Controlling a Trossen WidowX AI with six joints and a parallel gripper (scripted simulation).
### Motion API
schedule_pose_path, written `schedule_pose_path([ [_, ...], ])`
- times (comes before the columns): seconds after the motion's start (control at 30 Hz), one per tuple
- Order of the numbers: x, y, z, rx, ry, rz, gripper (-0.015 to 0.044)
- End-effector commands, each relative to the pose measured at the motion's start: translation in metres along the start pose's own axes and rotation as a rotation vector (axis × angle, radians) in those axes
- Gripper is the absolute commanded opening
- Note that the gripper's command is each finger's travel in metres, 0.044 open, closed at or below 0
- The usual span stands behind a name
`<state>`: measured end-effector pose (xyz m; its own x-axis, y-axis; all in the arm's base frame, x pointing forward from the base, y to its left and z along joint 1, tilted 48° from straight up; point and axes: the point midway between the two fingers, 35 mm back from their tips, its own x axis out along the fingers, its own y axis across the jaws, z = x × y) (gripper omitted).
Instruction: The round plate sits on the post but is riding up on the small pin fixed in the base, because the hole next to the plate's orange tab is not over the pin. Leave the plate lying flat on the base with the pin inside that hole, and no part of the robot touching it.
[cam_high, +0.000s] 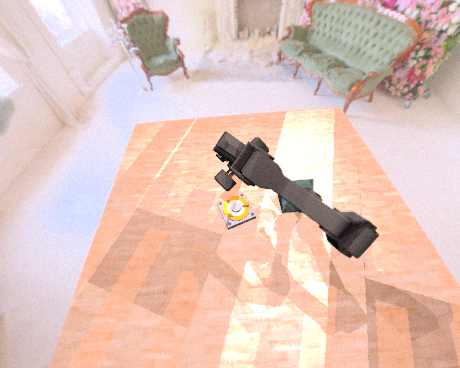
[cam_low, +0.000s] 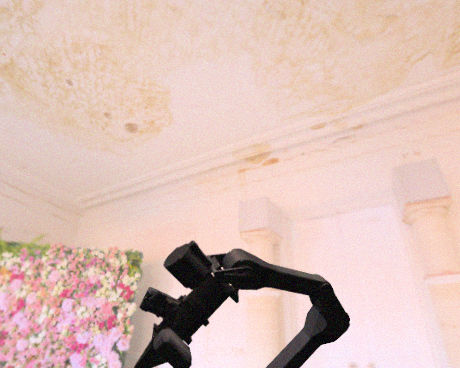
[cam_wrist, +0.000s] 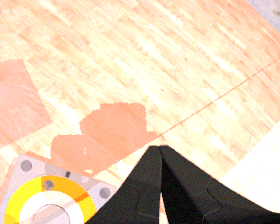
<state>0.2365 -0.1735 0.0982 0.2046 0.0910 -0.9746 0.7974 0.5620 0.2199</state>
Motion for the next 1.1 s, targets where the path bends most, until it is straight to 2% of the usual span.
schedule_pose_path([
  [0.0,0.026,0.016,-0.048,-0.324,0.241,0.149,0.0000],
  [0.2,0.037,0.038,-0.108,-0.707,0.462,0.490,0.0000],
  [0.27,0.036,0.035,-0.103,-0.747,0.432,0.506,0.0000],
  [0.33,0.035,0.043,-0.118,-0.779,0.477,0.575,0.0000],
  [0.57,0.034,0.047,-0.123,-0.780,0.489,0.587,0.0000],
  [1.07,0.069,0.062,-0.152,-0.780,0.489,0.589,0.0000],
])
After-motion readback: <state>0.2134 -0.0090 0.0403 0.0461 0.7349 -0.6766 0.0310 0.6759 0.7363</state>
